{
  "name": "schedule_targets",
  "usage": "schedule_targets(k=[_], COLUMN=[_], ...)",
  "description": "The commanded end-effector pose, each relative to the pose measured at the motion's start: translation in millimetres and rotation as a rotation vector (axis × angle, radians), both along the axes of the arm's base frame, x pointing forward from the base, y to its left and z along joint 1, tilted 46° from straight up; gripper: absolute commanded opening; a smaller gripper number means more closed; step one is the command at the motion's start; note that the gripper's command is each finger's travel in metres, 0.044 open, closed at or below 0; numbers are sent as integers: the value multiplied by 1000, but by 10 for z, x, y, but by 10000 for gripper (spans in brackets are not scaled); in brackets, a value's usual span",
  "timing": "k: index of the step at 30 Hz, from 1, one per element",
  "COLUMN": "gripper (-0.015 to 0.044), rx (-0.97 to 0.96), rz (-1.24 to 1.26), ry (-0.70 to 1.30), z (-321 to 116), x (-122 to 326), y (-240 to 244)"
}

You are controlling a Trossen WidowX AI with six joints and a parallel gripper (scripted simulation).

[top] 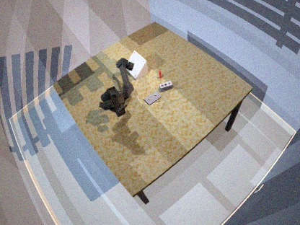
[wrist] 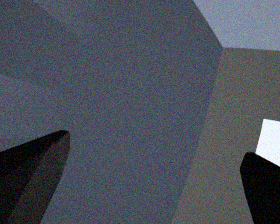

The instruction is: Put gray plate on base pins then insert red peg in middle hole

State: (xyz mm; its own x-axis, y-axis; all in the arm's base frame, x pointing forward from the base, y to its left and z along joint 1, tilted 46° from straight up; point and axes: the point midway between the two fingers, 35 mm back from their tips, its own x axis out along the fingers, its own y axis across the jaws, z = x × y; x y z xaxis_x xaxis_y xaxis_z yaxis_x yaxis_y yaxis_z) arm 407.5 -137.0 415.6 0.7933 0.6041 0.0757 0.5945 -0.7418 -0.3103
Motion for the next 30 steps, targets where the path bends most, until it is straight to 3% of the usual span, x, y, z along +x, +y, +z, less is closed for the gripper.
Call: schedule_targets(k=[1,4,14,24,30], gripper=[426,440,440,440,440], rx=[0,-16,-373,-775,-1112], rz=[0,-58,-363,-592,-691], ry=[0,-45,-455,-824,-1037], z=[0,157,1271,1955,2271], x=[0,-144,-1203,-2084,-2577], y=[0,-91,-122,376,1025])
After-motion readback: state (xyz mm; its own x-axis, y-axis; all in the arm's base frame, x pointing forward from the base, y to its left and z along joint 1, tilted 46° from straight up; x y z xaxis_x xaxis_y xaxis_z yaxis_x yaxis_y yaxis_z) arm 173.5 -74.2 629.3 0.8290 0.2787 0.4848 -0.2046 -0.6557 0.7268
